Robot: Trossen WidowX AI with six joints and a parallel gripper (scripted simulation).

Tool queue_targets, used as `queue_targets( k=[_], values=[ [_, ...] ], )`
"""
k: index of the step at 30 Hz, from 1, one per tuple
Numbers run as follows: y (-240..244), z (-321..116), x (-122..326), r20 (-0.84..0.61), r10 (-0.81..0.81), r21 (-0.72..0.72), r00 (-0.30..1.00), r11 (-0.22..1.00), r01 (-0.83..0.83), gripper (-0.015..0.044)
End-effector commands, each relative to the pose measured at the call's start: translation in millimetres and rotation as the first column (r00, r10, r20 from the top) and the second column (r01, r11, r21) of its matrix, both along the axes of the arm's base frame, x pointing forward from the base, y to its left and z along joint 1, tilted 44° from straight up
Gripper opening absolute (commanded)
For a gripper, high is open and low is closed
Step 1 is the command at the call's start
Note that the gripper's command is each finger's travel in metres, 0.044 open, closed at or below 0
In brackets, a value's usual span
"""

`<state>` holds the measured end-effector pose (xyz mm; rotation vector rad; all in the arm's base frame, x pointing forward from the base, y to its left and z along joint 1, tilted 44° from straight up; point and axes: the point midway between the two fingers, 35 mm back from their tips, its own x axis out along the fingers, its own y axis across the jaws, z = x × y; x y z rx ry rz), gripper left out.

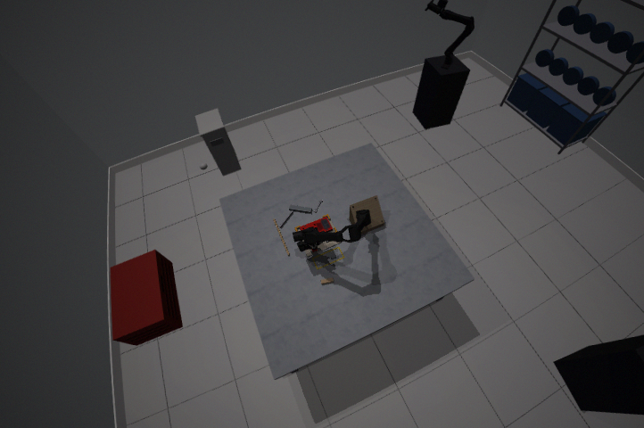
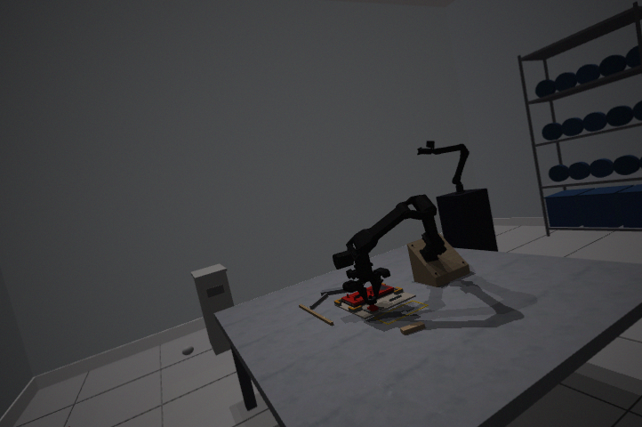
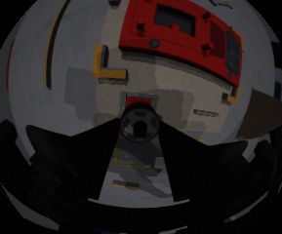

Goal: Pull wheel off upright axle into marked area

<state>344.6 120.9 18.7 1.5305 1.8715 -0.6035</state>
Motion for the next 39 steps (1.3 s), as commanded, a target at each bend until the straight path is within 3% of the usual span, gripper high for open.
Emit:
queue_targets(
  k=[1, 39],
  values=[
    [-11.5, 7.8, 0.5, -0.007, -0.026, 0.001, 1.0, 1.0, 0.026, 0.0],
    [-20.2, 16.8, 1.4, -0.004, -0.031, 0.002, 1.0, 1.0, 0.031, 0.0]
  ],
)
